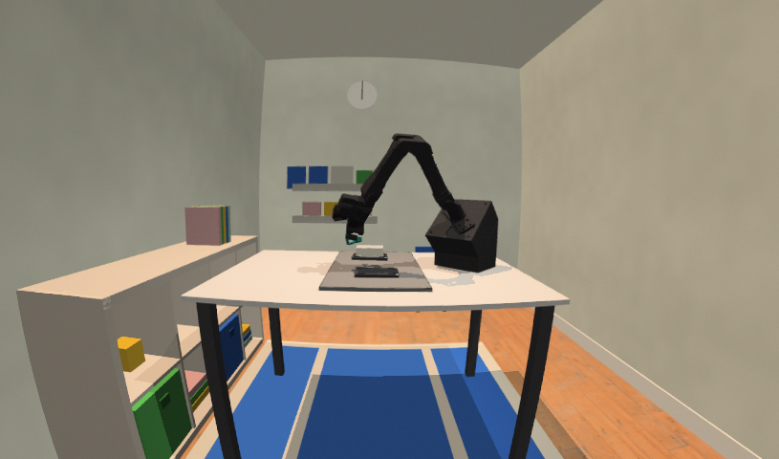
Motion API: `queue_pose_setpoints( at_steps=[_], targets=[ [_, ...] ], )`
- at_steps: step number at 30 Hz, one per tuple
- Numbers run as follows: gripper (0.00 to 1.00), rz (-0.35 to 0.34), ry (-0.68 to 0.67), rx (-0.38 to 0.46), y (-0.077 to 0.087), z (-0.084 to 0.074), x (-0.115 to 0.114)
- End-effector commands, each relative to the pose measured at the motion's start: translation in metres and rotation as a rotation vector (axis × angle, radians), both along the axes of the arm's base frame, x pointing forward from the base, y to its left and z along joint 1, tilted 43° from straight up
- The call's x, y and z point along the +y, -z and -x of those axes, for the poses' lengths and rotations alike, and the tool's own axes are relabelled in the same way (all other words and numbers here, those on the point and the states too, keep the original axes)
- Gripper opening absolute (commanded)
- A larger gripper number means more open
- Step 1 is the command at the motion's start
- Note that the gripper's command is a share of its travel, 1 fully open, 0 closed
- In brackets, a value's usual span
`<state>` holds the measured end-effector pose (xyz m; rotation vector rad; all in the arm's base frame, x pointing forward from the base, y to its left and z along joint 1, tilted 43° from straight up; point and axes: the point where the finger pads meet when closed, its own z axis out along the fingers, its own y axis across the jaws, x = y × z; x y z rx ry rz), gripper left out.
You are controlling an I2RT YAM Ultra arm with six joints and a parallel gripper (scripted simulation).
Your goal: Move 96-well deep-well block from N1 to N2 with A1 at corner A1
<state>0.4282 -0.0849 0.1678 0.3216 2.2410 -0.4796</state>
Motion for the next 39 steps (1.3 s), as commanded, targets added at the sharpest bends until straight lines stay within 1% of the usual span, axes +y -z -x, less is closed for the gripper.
queue_pose_setpoints(
  at_steps=[1, 3, 5, 7, 9, 11, 13, 14, 16, 18, 19, 21, 22, 24, 25, 27, 29, 31, 33, 35, 36, 38, 39],
  targets=[
    [1.00, -0.022, -0.022, 0.070, 0.005, 0.017, 0.005],
    [1.00, -0.022, -0.022, 0.070, 0.006, 0.018, 0.005],
    [1.00, -0.046, -0.053, 0.124, 0.008, 0.027, 0.009],
    [1.00, -0.046, -0.053, 0.124, 0.008, 0.027, 0.009],
    [1.00, -0.046, -0.053, 0.125, 0.009, 0.034, 0.013],
    [1.00, -0.072, -0.083, 0.180, 0.011, 0.043, 0.017],
    [1.00, -0.072, -0.083, 0.181, 0.012, 0.050, 0.020],
    [1.00, -0.072, -0.083, 0.181, 0.012, 0.050, 0.020],
    [1.00, -0.099, -0.112, 0.235, 0.014, 0.060, 0.024],
    [1.00, -0.100, -0.112, 0.236, 0.015, 0.068, 0.027],
    [1.00, -0.100, -0.112, 0.236, 0.015, 0.068, 0.027],
    [1.00, -0.128, -0.139, 0.290, 0.016, 0.077, 0.031],
    [1.00, -0.128, -0.140, 0.290, 0.017, 0.082, 0.033],
    [1.00, -0.128, -0.140, 0.290, 0.017, 0.082, 0.033],
    [1.00, -0.128, -0.140, 0.290, 0.017, 0.086, 0.035],
    [1.00, -0.158, -0.166, 0.344, 0.018, 0.096, 0.038],
    [1.00, -0.158, -0.166, 0.345, 0.019, 0.105, 0.042],
    [1.00, -0.158, -0.166, 0.345, 0.019, 0.106, 0.042],
    [1.00, -0.189, -0.191, 0.399, 0.020, 0.115, 0.046],
    [1.00, -0.189, -0.191, 0.399, 0.021, 0.125, 0.049],
    [1.00, -0.189, -0.191, 0.399, 0.021, 0.126, 0.050],
    [1.00, -0.222, -0.214, 0.452, 0.022, 0.135, 0.053],
    [1.00, -0.222, -0.214, 0.452, 0.022, 0.140, 0.055]
  ],
)
